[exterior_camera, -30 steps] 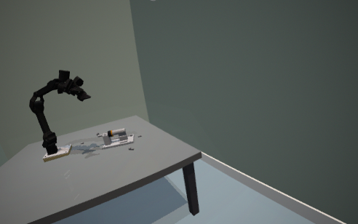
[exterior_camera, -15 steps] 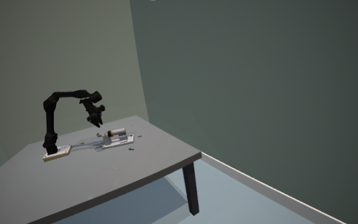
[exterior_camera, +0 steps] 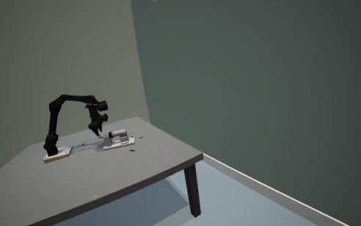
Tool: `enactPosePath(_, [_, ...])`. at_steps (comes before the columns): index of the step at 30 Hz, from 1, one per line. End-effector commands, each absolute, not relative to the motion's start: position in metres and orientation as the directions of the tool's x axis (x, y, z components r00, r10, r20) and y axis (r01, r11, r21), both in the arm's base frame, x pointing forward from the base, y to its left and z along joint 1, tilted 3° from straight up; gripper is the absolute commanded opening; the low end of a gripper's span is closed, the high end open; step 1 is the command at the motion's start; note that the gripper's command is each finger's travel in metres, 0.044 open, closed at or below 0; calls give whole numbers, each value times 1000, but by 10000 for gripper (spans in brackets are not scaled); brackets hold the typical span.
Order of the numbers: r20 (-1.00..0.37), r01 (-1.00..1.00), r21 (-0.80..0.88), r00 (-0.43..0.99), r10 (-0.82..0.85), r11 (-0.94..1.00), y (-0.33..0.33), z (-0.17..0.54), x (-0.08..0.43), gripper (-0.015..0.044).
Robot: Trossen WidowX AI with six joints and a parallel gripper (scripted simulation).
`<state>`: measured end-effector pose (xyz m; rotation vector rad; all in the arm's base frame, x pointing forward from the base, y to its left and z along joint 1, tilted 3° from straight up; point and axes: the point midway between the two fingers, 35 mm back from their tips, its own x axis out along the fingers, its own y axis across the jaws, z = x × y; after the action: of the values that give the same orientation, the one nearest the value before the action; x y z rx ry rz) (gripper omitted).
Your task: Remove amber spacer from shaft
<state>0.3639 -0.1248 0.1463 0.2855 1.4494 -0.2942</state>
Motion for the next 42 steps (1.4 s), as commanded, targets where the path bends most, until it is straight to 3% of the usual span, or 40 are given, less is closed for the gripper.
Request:
enactPosePath(1, [-995, 368, 14, 94, -22, 930, -125, 146, 363, 440])
enactPosePath(25, [-995, 368, 14, 100, -24, 930, -125, 146, 363, 440])
enactPosePath(33, [-936, 365, 8, 331, -121, 931, -123, 137, 360, 440])
enactPosePath(42, [-780, 366, 9, 585, -223, 931, -115, 128, 341, 440])
